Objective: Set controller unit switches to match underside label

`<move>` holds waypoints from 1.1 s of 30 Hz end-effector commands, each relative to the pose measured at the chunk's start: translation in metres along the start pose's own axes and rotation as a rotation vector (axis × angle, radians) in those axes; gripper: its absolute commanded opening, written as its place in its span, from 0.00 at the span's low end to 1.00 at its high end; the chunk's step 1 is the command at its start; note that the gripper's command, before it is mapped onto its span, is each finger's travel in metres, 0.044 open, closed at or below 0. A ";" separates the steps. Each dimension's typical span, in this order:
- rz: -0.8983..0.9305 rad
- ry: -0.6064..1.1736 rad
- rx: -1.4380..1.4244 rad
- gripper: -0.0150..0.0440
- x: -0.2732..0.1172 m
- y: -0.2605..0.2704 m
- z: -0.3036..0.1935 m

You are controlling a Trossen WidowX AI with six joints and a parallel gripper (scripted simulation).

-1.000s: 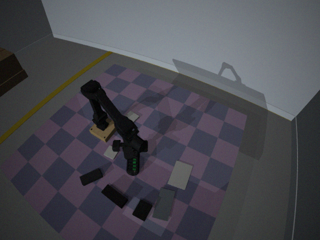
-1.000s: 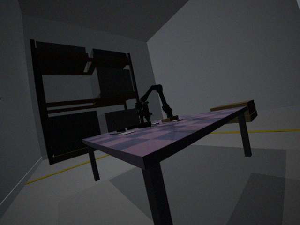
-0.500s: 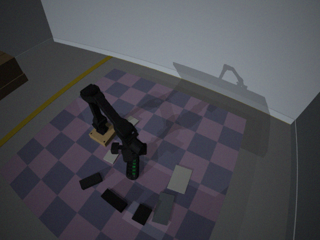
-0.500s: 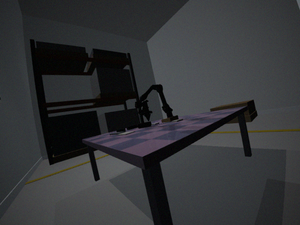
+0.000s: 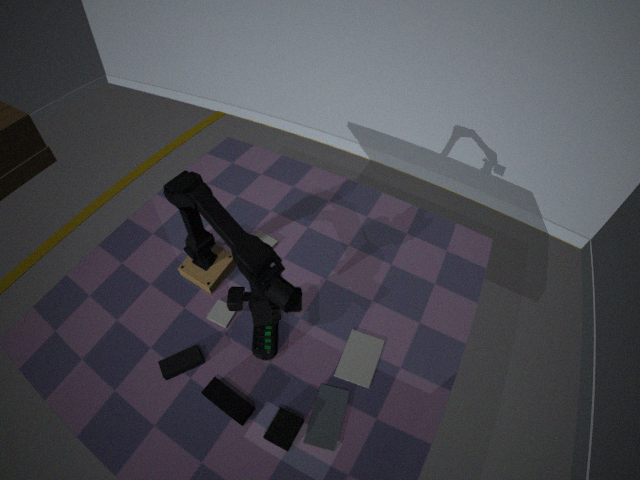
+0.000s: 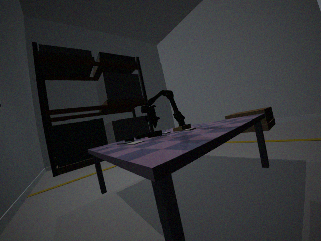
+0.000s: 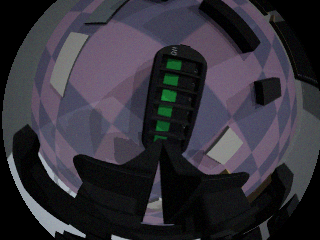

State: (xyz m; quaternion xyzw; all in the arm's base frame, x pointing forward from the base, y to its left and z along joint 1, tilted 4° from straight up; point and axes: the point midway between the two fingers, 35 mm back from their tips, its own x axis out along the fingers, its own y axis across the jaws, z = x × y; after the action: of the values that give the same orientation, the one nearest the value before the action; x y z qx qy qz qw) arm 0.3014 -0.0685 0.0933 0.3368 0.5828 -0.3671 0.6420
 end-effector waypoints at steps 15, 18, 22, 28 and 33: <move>-0.002 0.002 0.001 0.25 0.027 0.001 0.001; -0.002 0.002 0.001 0.25 0.032 0.001 0.001; -0.002 0.002 0.001 0.25 0.036 0.001 0.001; -0.002 0.002 0.001 0.25 0.043 0.001 0.001; -0.002 0.002 0.001 0.25 0.043 0.001 0.001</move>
State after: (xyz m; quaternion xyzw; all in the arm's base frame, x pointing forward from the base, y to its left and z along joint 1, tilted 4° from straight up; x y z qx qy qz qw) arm 0.3065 -0.0723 0.0532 0.3396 0.5797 -0.3684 0.6426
